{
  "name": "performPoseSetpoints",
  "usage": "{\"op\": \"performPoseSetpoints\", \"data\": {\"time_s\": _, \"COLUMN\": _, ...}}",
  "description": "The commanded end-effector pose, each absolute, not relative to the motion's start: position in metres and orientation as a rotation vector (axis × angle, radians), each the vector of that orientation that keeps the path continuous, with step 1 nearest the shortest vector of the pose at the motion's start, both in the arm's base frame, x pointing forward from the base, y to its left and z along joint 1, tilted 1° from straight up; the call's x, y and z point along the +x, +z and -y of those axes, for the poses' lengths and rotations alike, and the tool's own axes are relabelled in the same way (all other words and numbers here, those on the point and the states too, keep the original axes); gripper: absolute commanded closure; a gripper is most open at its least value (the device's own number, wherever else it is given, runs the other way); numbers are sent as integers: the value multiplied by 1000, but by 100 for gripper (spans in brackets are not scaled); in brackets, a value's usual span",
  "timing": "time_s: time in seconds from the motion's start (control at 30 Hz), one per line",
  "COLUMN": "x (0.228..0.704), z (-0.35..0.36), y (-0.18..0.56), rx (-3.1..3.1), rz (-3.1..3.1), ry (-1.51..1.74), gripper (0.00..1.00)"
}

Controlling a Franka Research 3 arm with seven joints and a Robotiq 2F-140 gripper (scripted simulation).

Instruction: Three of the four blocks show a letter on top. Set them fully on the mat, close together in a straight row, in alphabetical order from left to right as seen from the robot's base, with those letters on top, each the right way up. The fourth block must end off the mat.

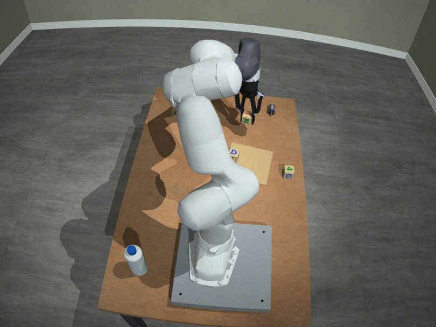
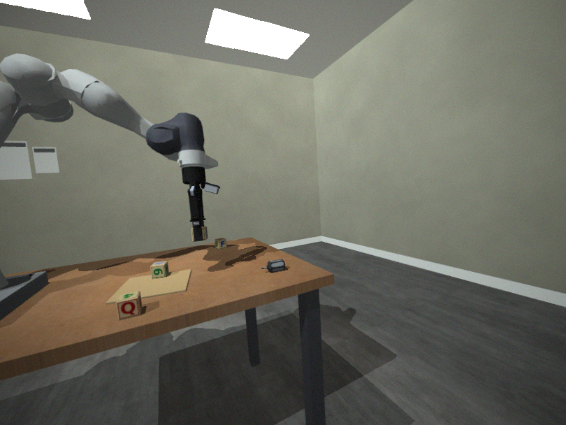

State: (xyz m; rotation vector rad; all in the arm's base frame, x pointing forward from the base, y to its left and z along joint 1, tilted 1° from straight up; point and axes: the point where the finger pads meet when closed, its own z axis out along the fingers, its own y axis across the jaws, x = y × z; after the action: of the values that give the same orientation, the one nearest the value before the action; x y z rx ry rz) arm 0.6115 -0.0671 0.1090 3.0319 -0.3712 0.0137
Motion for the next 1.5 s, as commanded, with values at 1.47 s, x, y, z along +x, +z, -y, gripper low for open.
{"op": "performPoseSetpoints", "data": {"time_s": 1.47, "x": 545, "z": 88, "y": 114, "rx": 2673, "rz": 1540, "ry": 81, "gripper": 67}}
